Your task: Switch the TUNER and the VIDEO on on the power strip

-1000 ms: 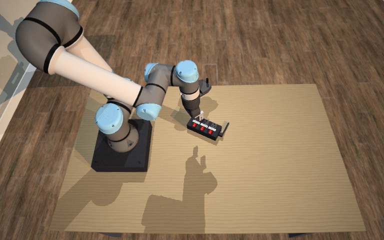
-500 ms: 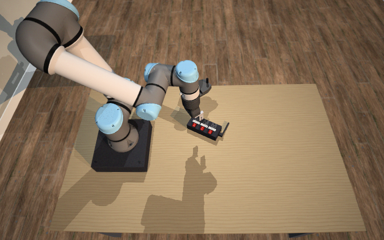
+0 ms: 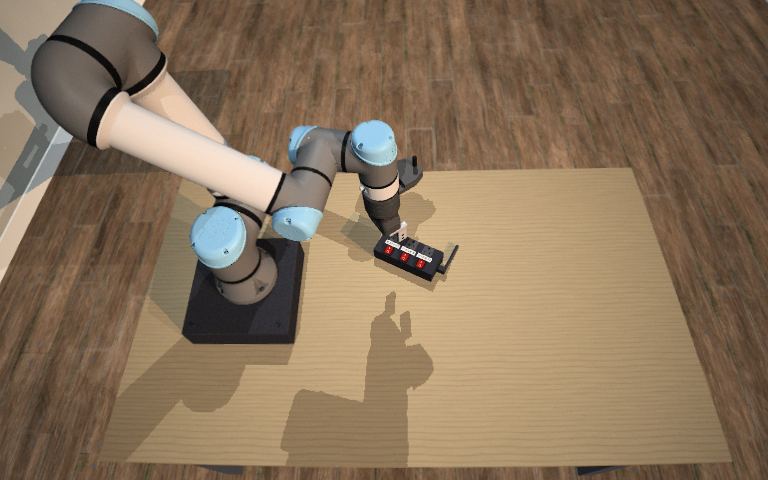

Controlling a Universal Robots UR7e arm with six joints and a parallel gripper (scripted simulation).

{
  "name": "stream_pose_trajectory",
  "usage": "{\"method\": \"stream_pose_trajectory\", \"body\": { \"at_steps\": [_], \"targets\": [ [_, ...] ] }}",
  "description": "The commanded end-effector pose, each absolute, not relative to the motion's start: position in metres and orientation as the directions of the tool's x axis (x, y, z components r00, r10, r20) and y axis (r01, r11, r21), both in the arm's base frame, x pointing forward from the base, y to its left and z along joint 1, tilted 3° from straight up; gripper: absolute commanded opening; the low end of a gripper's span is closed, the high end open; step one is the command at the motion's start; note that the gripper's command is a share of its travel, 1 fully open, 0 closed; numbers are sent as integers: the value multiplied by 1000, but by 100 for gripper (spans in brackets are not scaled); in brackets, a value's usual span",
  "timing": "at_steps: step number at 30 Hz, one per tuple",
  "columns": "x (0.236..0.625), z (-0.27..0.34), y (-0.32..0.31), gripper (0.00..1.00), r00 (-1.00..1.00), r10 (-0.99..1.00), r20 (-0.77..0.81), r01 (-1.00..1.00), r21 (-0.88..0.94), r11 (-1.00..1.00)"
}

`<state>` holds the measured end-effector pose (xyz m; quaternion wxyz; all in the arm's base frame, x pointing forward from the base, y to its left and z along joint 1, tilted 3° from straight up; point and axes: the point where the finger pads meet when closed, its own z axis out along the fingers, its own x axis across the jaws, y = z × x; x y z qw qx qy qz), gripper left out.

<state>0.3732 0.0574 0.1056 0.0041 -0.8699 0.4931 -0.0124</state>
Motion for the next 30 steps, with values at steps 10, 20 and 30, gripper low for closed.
{"method": "stream_pose_trajectory", "body": {
  "at_steps": [10, 20, 30],
  "targets": [
    [372, 105, 57, 100, 511, -859, 16, -859, -19, -511],
    [372, 105, 57, 100, 511, -859, 16, -859, -19, -511],
    [381, 107, 60, 100, 465, -885, 21, -885, -18, -466]
  ]
}}
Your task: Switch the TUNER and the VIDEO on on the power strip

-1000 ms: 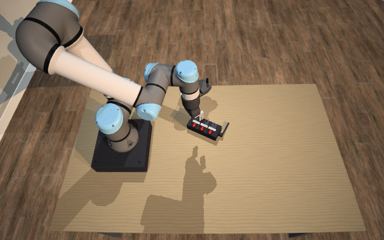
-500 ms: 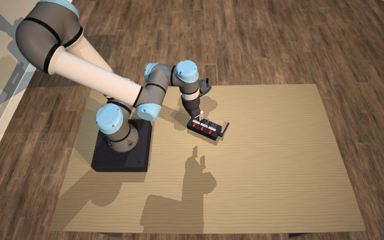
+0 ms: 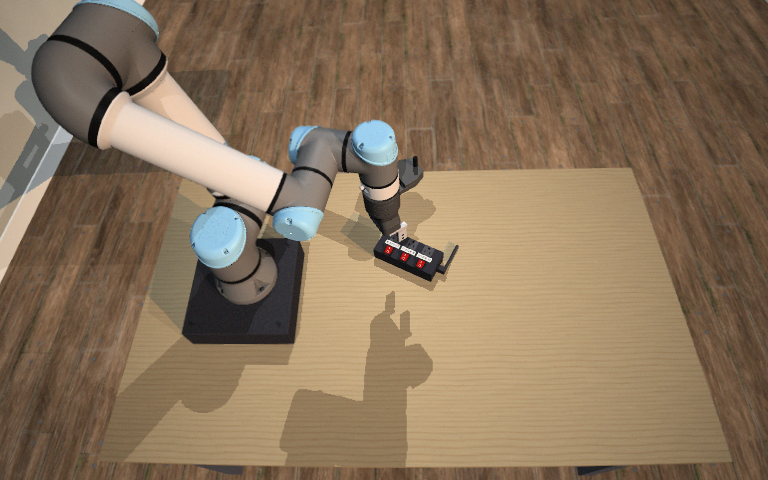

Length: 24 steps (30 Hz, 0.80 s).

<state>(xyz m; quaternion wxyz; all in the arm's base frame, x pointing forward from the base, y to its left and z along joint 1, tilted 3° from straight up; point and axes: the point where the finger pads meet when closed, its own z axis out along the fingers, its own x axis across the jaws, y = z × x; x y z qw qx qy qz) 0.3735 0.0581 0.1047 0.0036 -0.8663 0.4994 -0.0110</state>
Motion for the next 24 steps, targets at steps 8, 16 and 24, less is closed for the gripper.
{"method": "stream_pose_trajectory", "body": {
  "at_steps": [8, 16, 24],
  "targets": [
    [400, 107, 70, 100, 292, -956, 28, -956, -9, -292],
    [412, 105, 78, 100, 164, -986, 36, -986, -5, -164],
    [426, 103, 88, 100, 9, -999, 48, -1000, -5, -9]
  ]
}}
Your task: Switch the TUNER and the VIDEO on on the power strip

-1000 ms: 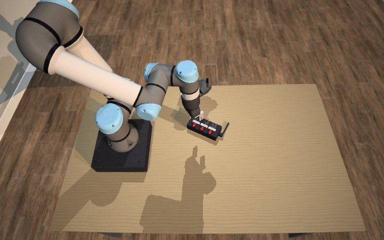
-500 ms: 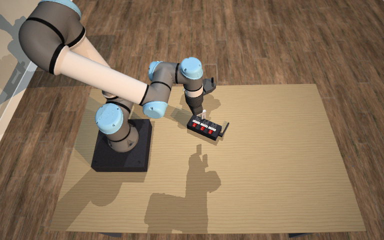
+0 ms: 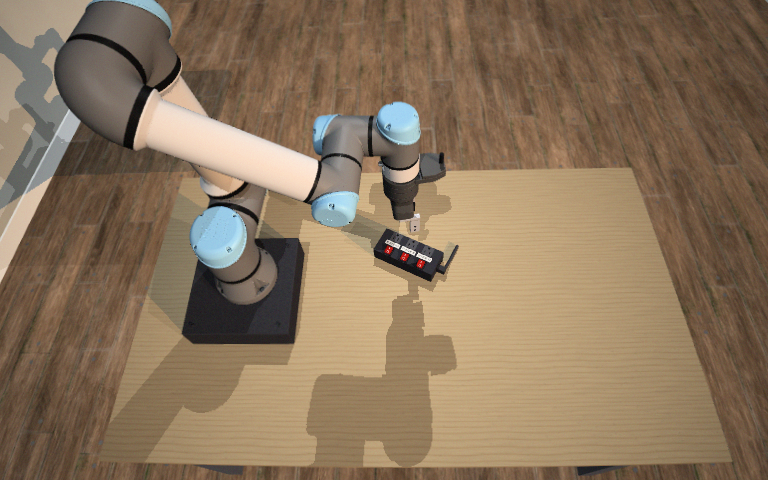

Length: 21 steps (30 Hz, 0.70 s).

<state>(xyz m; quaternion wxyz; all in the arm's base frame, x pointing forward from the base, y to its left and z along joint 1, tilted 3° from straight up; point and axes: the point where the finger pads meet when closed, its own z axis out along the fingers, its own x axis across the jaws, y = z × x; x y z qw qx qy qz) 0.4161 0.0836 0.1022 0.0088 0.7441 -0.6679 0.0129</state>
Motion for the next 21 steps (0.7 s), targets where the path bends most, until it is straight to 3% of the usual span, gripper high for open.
{"method": "stream_pose_trajectory", "body": {
  "at_steps": [1, 21],
  "targets": [
    [428, 103, 90, 100, -7, -999, 49, -1000, -6, 7],
    [431, 102, 92, 100, -48, -998, 52, -999, -7, 48]
  ]
}}
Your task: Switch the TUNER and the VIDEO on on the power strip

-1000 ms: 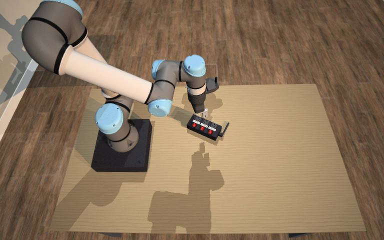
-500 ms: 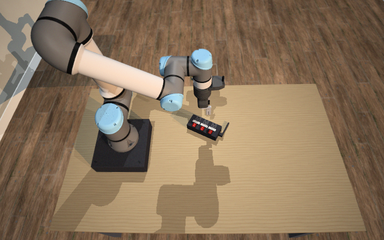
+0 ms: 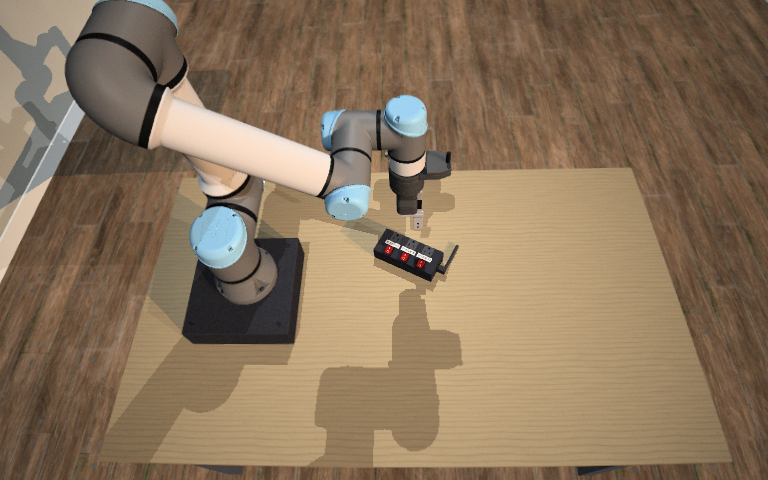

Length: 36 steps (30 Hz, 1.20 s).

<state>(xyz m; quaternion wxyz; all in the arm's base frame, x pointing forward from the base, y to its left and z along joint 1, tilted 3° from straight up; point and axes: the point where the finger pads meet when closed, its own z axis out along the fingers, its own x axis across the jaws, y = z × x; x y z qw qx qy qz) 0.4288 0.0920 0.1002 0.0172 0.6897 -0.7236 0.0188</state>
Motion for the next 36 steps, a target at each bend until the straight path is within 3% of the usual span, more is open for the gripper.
{"method": "stream_pose_trajectory", "body": {
  "at_steps": [1, 7, 17, 23, 24, 36],
  "targets": [
    [431, 102, 92, 100, -48, -998, 52, -999, -7, 48],
    [427, 94, 88, 100, -88, -995, 51, -996, -3, 88],
    [399, 39, 57, 100, -478, -877, 46, -879, -23, 477],
    [396, 35, 55, 100, -510, -859, 46, -860, -25, 509],
    [396, 35, 55, 0, -510, -859, 46, -860, -25, 509],
    [396, 36, 56, 0, -508, -860, 44, -861, -27, 507]
  ]
}}
